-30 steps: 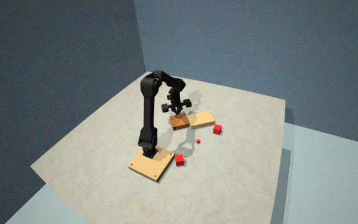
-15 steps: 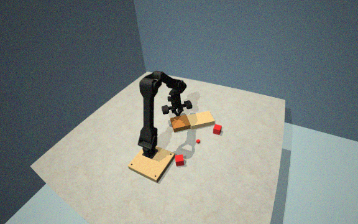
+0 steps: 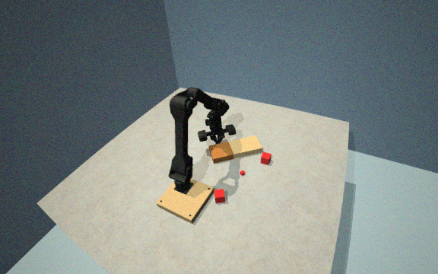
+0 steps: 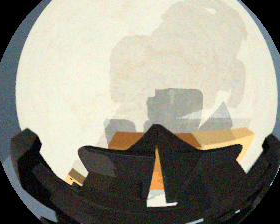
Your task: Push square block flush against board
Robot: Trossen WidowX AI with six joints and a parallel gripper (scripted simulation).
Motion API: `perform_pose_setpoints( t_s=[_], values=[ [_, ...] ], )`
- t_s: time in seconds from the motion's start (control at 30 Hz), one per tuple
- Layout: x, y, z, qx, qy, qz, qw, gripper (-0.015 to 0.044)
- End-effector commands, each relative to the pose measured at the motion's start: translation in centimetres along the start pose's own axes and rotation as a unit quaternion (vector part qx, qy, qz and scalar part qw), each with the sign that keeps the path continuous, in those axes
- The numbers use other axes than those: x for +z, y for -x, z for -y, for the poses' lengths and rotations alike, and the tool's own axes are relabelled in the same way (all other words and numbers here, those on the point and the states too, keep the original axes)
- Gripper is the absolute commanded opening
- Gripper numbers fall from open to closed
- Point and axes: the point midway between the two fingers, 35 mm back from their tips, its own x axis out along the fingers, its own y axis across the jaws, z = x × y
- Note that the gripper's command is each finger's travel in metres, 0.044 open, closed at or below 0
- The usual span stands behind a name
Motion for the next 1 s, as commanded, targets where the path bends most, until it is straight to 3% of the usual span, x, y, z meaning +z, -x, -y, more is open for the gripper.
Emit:
perform_pose_setpoints(
  t_s=[0.0,0.97],
  values=[
    [0.1,-0.3,-0.1,0.003,0.001,-0.007,1.000,0.0000],
    [4.8,-0.3,0.0,0.003,0.001,-0.004,1.000,0.0000]
  ],
)
